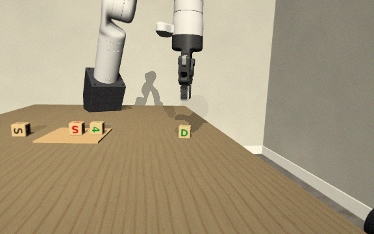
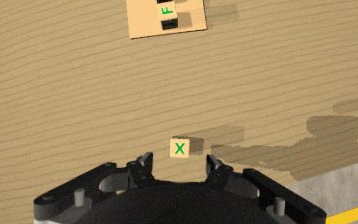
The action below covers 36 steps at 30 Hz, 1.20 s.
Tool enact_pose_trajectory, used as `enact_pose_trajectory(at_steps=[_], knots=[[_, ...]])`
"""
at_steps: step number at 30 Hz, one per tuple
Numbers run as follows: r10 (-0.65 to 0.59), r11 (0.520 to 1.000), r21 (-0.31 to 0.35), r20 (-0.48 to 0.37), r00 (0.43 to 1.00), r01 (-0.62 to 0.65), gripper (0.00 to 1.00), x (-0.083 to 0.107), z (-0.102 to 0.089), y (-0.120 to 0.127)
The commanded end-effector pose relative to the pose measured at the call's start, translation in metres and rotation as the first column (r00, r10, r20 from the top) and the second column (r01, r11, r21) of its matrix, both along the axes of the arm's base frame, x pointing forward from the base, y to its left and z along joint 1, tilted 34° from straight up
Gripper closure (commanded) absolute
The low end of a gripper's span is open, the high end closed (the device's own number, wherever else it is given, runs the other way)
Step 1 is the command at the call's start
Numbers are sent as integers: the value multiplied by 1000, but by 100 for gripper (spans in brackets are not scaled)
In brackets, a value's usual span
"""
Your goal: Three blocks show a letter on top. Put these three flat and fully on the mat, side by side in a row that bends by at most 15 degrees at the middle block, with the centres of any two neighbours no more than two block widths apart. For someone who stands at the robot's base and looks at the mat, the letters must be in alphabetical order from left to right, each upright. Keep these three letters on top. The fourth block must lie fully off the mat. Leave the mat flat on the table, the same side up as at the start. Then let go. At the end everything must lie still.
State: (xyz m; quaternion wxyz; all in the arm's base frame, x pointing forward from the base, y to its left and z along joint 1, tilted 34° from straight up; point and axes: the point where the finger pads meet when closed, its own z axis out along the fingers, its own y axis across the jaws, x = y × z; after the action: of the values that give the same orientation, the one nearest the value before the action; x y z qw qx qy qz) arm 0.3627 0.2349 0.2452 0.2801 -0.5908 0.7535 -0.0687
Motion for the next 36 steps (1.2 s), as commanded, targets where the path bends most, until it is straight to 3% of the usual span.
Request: enact_pose_trajectory(at_steps=[1, 36], knots=[[0, 1000, 0, 1, 1000, 0, 33, 0, 1, 0], [0, 1000, 0, 1, 1000, 0, 33, 4, -6, 2]])
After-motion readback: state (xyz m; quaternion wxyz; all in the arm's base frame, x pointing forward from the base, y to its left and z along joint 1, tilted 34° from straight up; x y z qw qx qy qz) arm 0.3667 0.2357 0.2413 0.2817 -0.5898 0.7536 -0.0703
